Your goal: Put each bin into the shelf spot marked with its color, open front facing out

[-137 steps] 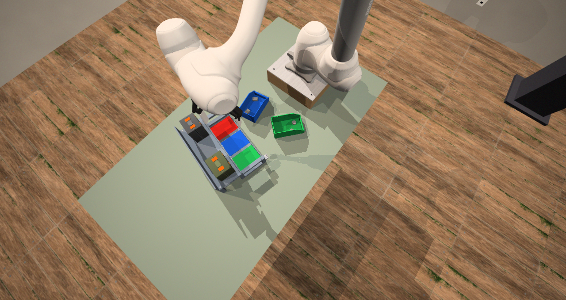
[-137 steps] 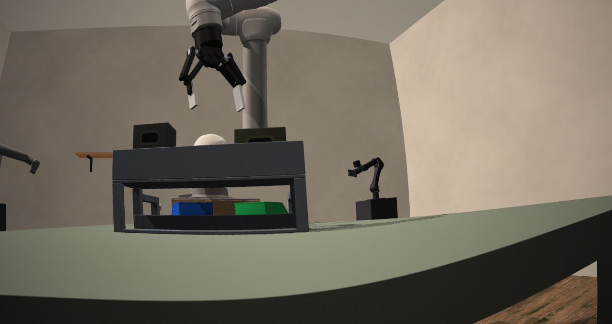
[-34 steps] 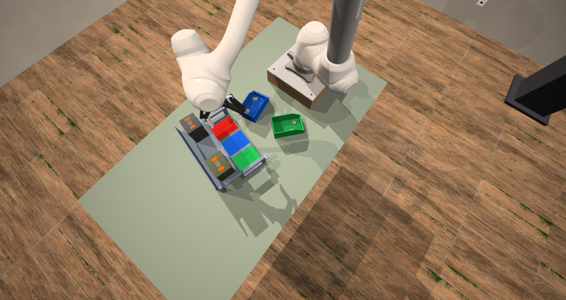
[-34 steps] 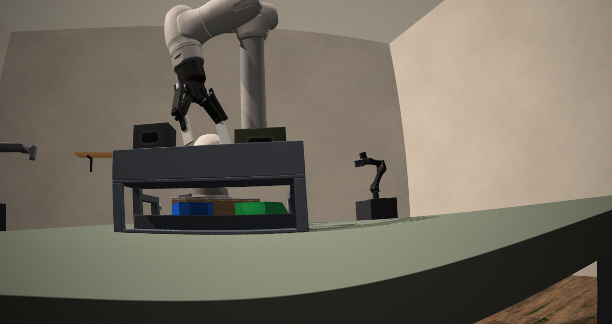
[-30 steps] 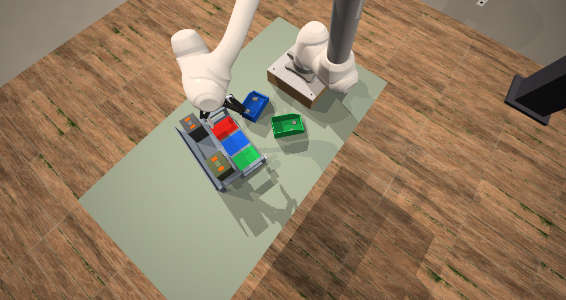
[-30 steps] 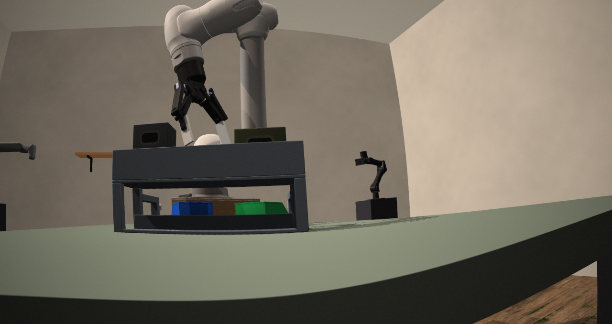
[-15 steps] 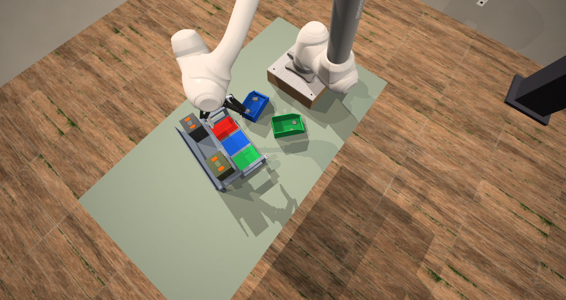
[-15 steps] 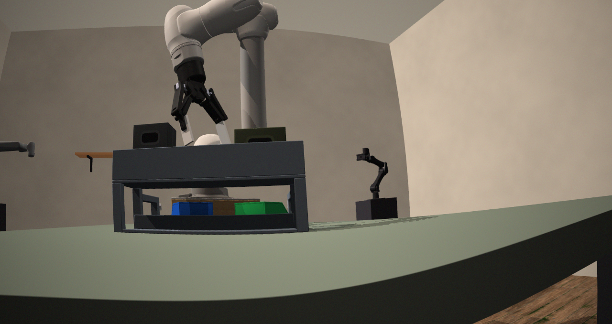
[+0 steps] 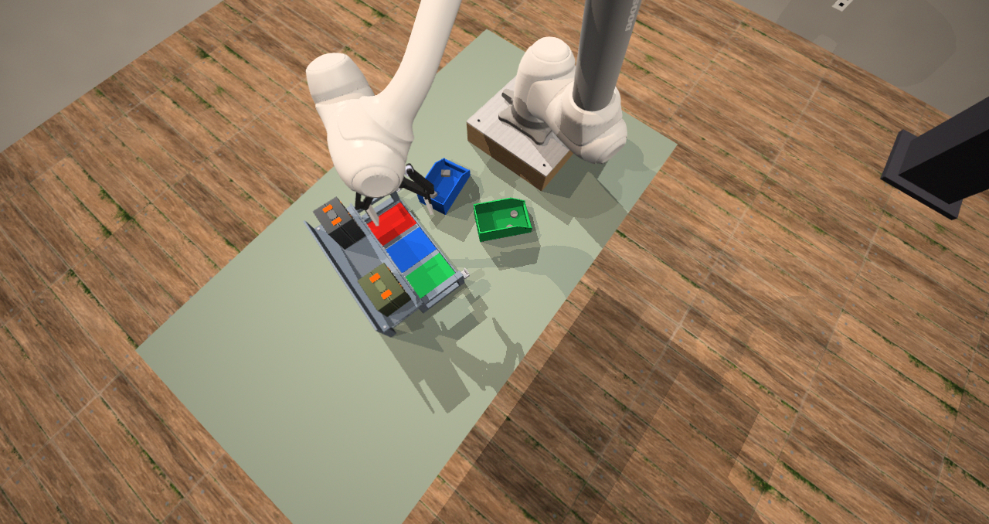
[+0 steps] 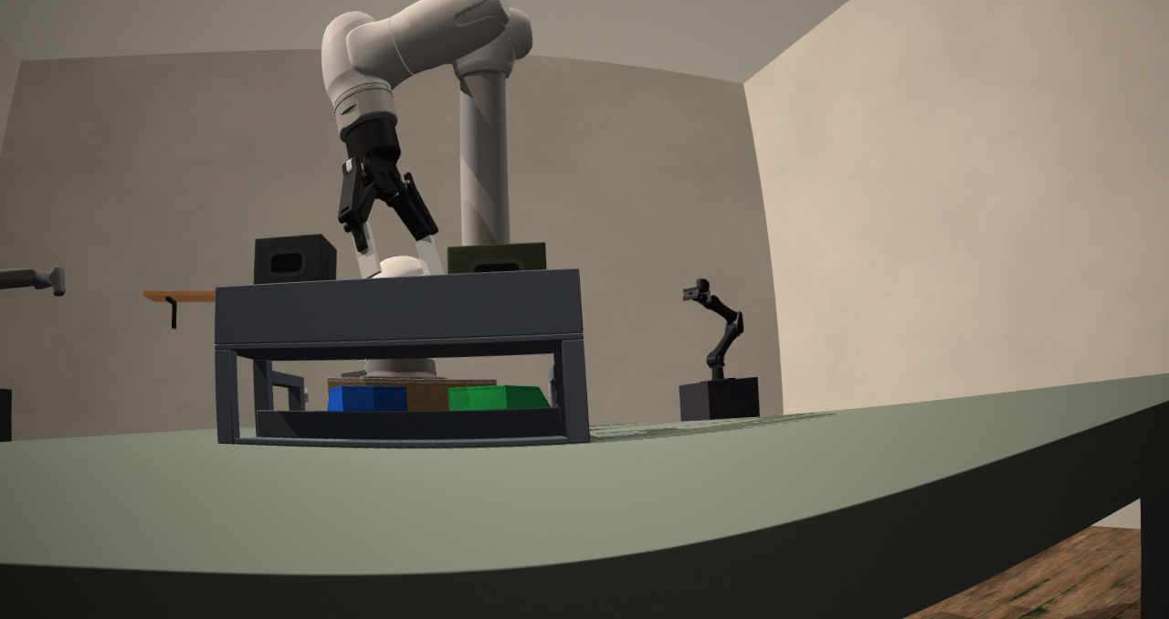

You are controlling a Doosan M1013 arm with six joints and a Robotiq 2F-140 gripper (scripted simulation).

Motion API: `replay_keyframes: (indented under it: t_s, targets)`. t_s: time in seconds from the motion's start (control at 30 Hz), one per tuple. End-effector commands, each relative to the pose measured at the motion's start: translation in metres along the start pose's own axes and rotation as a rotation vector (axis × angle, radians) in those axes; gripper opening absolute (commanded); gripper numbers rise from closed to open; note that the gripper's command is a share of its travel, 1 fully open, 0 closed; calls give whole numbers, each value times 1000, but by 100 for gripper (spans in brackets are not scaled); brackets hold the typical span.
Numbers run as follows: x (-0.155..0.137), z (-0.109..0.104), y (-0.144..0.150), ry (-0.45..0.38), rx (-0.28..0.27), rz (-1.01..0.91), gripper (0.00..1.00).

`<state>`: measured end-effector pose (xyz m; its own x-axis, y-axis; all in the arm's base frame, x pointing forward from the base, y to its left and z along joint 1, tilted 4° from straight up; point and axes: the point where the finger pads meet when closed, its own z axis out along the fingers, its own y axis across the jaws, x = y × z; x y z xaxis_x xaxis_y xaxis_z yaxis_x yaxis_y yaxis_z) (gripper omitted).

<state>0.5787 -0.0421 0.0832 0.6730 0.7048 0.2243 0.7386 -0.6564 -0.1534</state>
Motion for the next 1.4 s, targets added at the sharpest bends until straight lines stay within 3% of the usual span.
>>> replay_keyframes:
  t_s: [0.0, 0.43, 0.5, 0.93, 1.37]
  targets:
    - [-1, 3, -16, -15, 2, -70, 100]
    - [-8, 14, -109, -102, 25, -539, 100]
    - [-8, 14, -109, -102, 25, -539, 100]
    - [-33, 25, -196, -187, 70, -1039, 100]
    - [-66, 33, -257, -254, 122, -1450, 100]
